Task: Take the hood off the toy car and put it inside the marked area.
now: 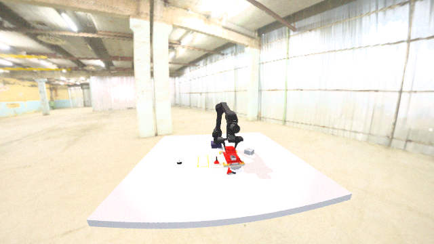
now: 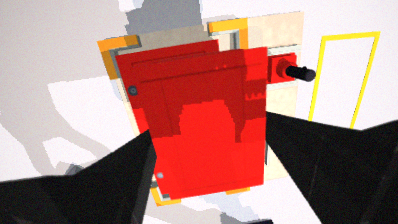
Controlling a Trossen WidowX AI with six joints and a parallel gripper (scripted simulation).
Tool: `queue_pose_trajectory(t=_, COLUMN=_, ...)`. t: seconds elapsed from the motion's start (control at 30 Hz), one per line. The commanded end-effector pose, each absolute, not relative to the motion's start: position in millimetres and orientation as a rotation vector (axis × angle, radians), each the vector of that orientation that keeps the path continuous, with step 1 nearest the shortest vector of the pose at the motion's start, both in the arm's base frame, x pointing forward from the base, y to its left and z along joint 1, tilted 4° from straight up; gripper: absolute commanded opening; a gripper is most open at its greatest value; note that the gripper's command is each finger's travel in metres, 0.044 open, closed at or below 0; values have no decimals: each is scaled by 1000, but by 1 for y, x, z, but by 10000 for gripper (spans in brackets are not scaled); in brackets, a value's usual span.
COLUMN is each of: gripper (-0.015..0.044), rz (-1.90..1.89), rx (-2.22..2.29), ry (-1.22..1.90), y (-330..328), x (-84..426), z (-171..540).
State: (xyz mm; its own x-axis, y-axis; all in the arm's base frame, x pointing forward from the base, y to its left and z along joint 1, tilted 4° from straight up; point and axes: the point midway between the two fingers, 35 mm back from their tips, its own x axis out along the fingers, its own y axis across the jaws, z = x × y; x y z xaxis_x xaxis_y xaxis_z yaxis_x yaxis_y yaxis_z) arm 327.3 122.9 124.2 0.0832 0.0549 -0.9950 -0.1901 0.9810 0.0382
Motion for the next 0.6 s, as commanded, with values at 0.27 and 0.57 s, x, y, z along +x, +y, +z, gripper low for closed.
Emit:
queue_pose_trajectory(t=0.27, gripper=0, rz=183, rx=-111, ry=1480, y=72, x=336, z=122)
queue_pose_trajectory(t=0.57, gripper=0, rz=182, rx=-116, ry=1480, y=32, x=339, z=122)
